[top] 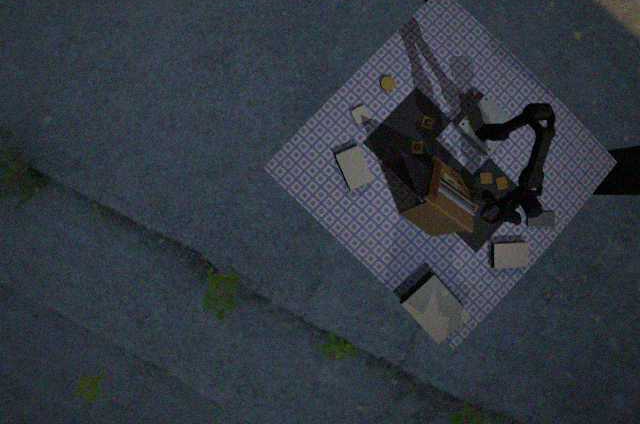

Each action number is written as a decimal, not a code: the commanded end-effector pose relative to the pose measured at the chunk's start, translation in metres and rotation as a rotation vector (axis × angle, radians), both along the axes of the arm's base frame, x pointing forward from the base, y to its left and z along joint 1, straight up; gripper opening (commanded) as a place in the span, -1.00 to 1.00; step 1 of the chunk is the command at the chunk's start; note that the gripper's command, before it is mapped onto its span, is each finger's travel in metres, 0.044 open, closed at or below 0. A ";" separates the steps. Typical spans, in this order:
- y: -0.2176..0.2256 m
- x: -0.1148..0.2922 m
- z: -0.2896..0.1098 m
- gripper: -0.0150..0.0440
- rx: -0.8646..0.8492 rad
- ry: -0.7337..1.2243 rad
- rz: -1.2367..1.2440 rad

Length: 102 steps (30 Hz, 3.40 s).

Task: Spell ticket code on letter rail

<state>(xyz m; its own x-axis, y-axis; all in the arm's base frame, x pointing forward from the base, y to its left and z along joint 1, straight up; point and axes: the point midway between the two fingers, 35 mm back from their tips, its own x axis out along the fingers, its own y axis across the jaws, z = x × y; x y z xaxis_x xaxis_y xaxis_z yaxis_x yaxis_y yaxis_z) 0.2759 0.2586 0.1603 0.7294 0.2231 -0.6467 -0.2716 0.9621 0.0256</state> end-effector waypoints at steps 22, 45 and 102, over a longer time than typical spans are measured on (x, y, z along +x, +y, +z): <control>-0.013 0.003 -0.003 -0.49 -0.005 0.005 0.004; -0.024 0.006 -0.003 -0.49 -0.006 0.004 0.004; -0.052 0.014 -0.003 -0.49 -0.009 0.003 0.004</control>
<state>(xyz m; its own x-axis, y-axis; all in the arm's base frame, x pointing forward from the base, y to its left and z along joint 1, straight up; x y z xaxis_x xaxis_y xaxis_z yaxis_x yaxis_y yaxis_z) 0.2908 0.2093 0.1598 0.7304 0.2191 -0.6469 -0.2718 0.9622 0.0189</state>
